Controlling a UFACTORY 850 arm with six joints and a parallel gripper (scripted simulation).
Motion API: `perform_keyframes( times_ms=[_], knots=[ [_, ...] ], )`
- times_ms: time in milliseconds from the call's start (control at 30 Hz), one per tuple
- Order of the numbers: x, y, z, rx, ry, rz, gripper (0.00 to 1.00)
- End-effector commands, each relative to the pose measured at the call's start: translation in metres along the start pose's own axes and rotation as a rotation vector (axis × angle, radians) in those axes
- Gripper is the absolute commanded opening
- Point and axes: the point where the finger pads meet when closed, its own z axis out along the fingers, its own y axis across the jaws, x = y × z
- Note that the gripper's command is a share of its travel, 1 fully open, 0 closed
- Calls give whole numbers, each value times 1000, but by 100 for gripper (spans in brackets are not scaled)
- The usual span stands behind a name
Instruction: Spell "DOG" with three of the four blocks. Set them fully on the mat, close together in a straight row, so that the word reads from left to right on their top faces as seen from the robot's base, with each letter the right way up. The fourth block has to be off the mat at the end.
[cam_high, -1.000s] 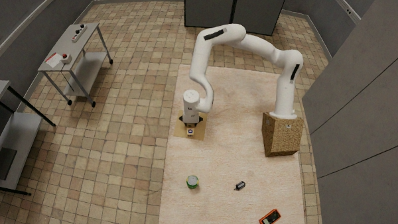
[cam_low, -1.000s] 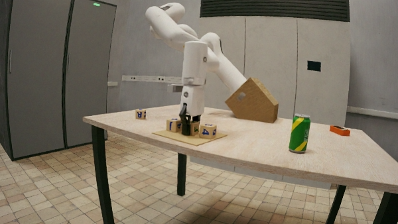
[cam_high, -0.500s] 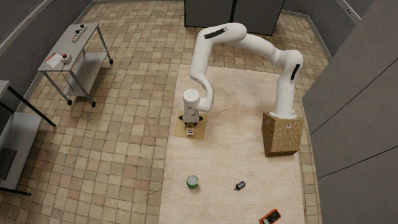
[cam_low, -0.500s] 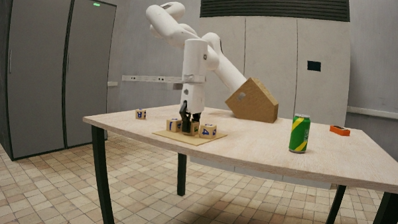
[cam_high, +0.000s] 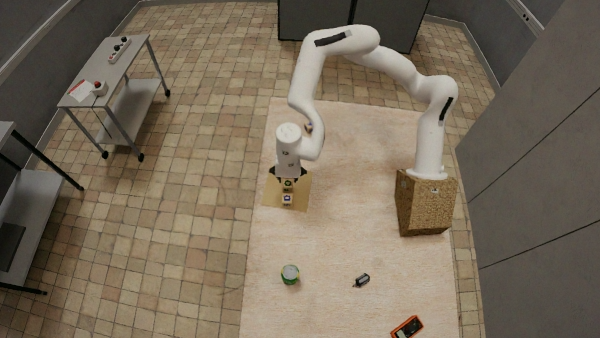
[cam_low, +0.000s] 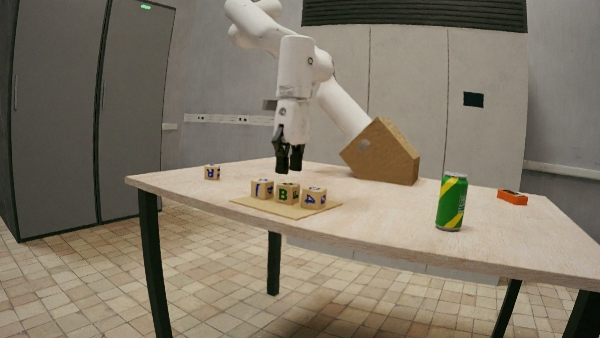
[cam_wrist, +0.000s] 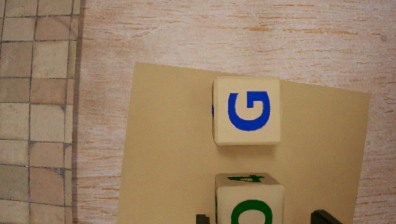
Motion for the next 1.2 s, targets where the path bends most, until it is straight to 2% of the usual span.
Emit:
perform_keyframes(
  times_ms=[0, 267, 300, 1000, 1167],
  knots=[
    [0, 0, -15, 1, 0, 0, 65],
    [0, 0, -20, 1, 0, 0, 65],
    [0, 0, -20, 1, 0, 0, 100],
    [0, 0, -21, 1, 0, 0, 100],
    [0, 0, -28, 1, 0, 0, 100]
  ],
)
